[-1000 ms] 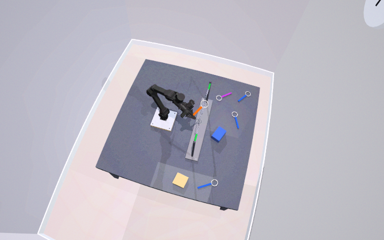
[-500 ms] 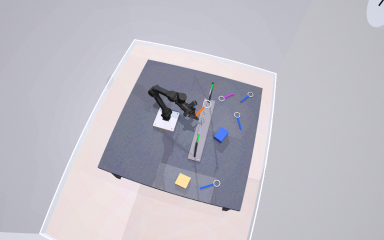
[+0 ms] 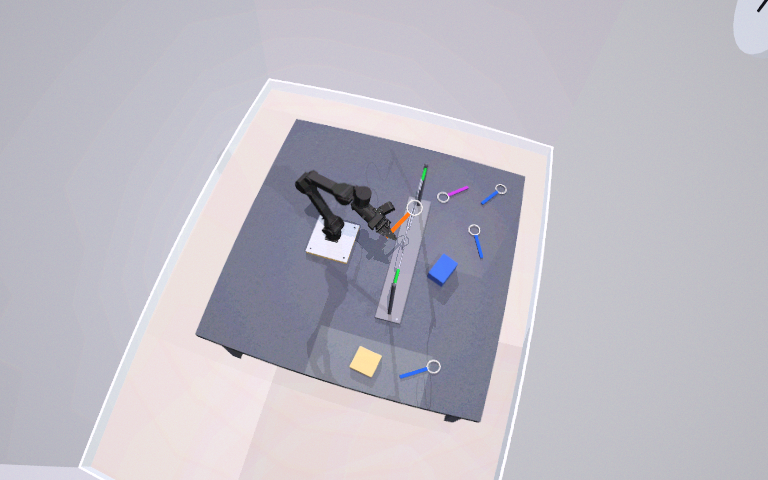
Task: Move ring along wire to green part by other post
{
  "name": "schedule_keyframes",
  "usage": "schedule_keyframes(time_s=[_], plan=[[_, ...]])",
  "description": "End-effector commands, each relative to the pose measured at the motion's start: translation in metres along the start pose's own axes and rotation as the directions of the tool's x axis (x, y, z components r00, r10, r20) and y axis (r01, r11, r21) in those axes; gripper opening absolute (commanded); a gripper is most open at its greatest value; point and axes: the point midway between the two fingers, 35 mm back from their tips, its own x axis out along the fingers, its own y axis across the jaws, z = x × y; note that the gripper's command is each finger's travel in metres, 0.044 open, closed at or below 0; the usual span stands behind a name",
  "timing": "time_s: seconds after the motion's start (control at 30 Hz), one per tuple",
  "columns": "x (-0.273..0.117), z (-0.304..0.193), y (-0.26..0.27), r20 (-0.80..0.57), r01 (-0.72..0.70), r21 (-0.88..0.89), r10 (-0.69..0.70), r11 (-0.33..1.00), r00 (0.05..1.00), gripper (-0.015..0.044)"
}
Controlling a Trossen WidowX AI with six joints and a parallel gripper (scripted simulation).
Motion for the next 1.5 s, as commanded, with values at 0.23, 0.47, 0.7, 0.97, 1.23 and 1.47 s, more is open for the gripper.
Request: schedule_keyframes(time_s=[0.23,0.47,0.7,0.97,1.23,1.47], plan=[[-0.004,0.001,-0.008,0.023,0.081,-0.116,-0.079,0.99,0.997,-0.015],[-0.004,0.001,-0.01,0.039,0.124,-0.19,-0.119,0.974,0.992,-0.015],[-0.004,0.002,-0.013,0.058,0.168,-0.261,-0.158,0.951,0.986,-0.015],[-0.004,0.003,-0.016,0.083,0.217,-0.34,-0.2,0.915,0.976,-0.015],[-0.004,0.004,-0.019,0.111,0.264,-0.415,-0.24,0.871,0.965,-0.015],[-0.004,0.005,-0.022,0.138,0.304,-0.477,-0.272,0.824,0.952,-0.015]])
